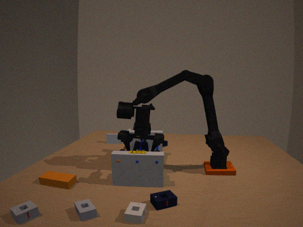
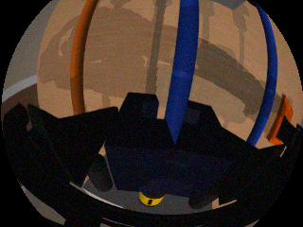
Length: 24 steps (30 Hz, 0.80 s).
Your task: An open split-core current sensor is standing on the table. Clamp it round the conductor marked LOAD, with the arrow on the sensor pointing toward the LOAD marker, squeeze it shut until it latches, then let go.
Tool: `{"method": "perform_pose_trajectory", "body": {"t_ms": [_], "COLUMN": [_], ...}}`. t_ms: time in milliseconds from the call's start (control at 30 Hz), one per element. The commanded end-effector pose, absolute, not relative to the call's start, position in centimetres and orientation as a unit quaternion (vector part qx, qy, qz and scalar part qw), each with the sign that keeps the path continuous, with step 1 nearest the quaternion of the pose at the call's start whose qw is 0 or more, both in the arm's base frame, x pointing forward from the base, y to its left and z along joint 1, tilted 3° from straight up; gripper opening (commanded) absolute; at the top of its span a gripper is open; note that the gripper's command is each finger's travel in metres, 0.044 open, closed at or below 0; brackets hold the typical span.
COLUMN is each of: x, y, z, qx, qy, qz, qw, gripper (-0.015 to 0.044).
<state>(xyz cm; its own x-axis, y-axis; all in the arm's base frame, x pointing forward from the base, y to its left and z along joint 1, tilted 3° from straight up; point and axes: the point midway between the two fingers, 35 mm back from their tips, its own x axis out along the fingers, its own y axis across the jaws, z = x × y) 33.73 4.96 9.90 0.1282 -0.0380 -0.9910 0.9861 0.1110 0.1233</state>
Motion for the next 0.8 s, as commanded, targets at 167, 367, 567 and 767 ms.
{"method": "perform_pose_trajectory", "body": {"t_ms": [167, 367, 567, 767], "x": [33.73, 33.73, 33.73, 33.73], "y": [4.96, 4.96, 4.96, 4.96], "z": [9.93, 9.93, 9.93, 9.93], "qx": [0.491, 0.491, 0.491, 0.491], "qy": [0.482, 0.482, 0.482, 0.482], "qz": [-0.450, -0.450, -0.450, -0.450], "qw": [0.568, 0.568, 0.568, 0.568], "gripper": [0.0373, 0.0333, 0.0293, 0.0253]}}
